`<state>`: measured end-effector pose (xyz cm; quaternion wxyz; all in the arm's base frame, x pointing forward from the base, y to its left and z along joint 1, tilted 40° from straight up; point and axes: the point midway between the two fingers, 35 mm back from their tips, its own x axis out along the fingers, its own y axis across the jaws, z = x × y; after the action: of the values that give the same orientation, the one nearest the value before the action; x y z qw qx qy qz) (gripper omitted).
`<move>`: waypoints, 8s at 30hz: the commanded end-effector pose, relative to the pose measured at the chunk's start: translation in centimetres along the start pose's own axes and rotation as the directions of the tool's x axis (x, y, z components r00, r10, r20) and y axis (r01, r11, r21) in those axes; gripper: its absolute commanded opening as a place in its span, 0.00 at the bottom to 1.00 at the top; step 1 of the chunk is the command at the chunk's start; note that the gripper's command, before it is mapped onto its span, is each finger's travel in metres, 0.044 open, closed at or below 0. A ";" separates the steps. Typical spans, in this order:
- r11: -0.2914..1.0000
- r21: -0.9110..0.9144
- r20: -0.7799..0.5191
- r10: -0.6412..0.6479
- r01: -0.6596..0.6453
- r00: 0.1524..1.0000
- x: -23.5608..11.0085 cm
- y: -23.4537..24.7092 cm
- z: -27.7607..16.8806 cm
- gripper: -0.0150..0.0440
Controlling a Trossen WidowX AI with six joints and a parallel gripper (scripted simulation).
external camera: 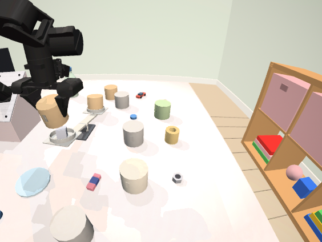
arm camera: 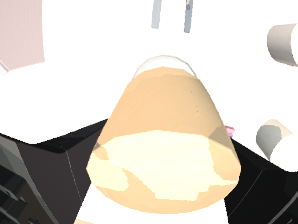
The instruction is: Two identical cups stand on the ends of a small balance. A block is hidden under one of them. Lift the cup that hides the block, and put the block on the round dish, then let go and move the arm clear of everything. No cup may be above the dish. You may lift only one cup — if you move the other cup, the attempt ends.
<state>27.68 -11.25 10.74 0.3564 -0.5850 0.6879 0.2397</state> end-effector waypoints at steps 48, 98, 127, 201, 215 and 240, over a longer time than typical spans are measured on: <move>1.000 0.000 -0.003 -0.001 0.001 1.000 -1.7 0.3 -0.1 0.25; 1.000 0.021 0.084 0.014 -0.016 0.996 4.4 6.0 -10.1 0.25; 1.000 0.000 -0.021 -0.010 0.010 1.000 7.3 14.7 -17.3 0.25; 0.897 0.436 -0.026 -0.063 0.068 0.998 6.3 10.7 -16.6 0.69; 0.599 0.800 0.017 -0.061 0.023 0.998 6.1 7.9 -14.0 0.69; -0.193 0.978 0.067 -0.052 -0.075 0.996 4.1 2.5 -6.9 0.69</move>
<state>22.78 -19.20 11.86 0.6993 -0.1113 0.6278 -0.3232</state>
